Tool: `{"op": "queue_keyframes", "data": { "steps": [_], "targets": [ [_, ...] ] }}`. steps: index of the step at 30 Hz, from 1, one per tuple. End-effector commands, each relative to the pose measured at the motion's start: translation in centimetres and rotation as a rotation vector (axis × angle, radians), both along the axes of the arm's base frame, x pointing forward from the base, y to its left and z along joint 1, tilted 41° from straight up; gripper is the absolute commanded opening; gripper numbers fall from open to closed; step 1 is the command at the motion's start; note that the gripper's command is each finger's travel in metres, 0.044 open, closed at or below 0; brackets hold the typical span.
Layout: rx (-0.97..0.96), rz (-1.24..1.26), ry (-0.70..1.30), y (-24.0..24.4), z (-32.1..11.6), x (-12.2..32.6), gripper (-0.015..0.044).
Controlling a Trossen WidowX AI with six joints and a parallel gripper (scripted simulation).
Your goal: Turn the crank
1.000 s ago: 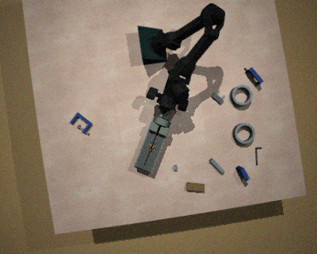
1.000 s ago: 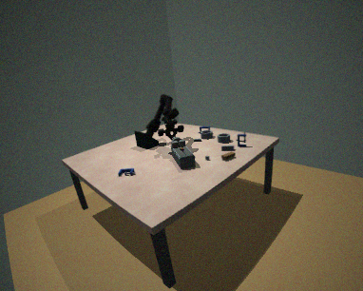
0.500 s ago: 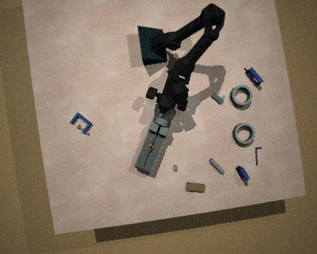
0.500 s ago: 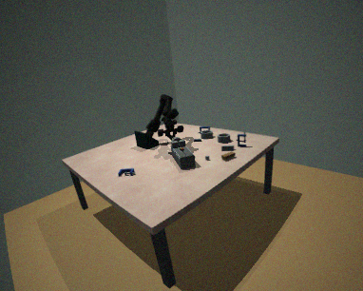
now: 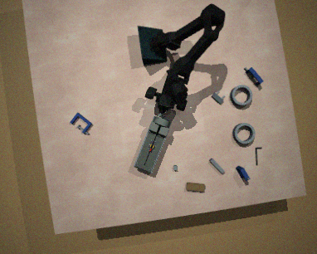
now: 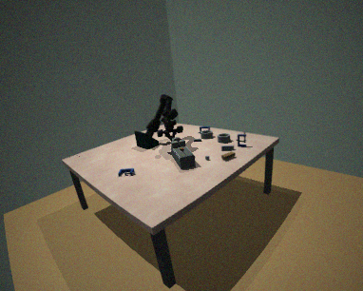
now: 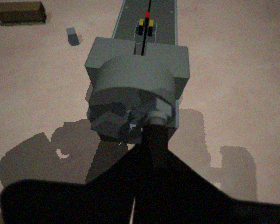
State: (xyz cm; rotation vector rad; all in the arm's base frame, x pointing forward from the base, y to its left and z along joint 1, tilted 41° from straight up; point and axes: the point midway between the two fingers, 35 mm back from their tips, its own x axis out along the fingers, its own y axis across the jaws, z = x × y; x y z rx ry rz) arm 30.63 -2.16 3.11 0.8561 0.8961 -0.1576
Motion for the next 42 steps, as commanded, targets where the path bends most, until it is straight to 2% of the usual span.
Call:
{"op": "queue_keyframes", "data": {
  "steps": [1, 42],
  "targets": [
    [-0.007, -0.007, 0.023, -0.1, -0.9, -0.3, 0.0],
    [-0.005, -0.007, 0.023, 2.3, -3.6, -0.3, 0.0]
  ]
}}
